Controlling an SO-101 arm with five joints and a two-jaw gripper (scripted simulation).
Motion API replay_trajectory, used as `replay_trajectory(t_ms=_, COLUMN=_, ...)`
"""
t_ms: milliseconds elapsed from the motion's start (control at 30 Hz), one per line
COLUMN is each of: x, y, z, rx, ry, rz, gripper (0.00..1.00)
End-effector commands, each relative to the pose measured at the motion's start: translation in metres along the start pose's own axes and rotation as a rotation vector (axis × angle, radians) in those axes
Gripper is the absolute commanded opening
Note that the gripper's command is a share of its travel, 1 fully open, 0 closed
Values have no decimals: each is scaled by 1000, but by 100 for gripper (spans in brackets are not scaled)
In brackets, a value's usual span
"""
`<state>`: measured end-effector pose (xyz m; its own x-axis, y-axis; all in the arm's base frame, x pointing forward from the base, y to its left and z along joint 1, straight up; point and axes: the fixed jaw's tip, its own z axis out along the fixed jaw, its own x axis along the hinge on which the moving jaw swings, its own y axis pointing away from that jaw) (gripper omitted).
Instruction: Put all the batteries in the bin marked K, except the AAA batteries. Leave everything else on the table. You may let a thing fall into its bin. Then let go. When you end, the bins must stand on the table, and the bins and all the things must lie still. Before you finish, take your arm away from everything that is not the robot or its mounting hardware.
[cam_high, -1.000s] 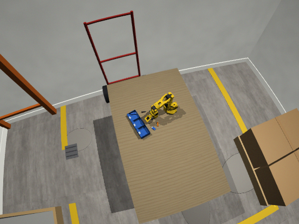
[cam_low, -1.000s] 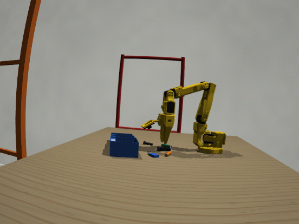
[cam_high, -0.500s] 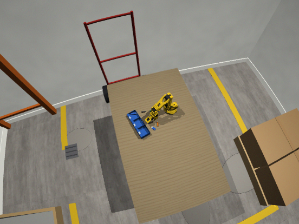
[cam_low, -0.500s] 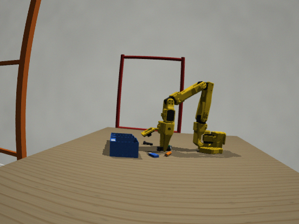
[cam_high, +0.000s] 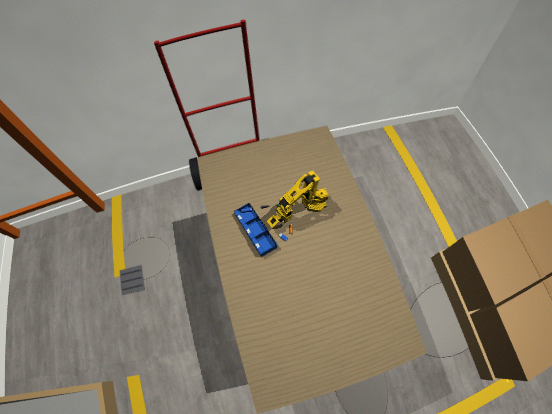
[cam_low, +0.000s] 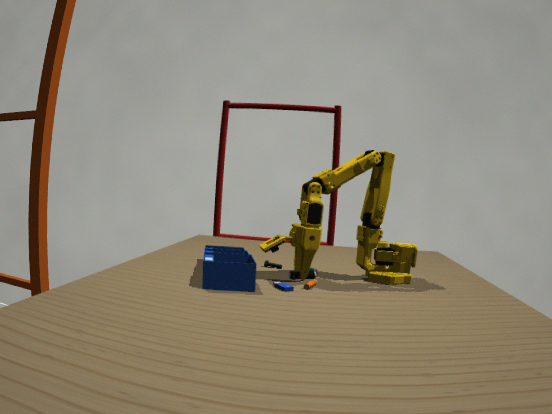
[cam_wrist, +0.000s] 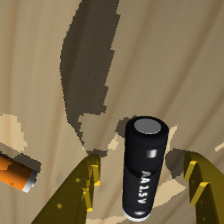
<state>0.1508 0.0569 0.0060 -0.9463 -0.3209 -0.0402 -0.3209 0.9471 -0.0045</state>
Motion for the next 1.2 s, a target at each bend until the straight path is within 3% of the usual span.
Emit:
replay_trajectory(t_ms=0, x=0, y=2, z=2, rx=-4, ry=-4, rz=1, gripper=20)
replay_trajectory(t_ms=633, x=0, y=2, z=2, rx=-4, ry=-4, rz=1, gripper=1)
replay_trajectory(t_ms=1167, x=0, y=2, z=2, rx=-4, ry=-4, rz=1, gripper=0)
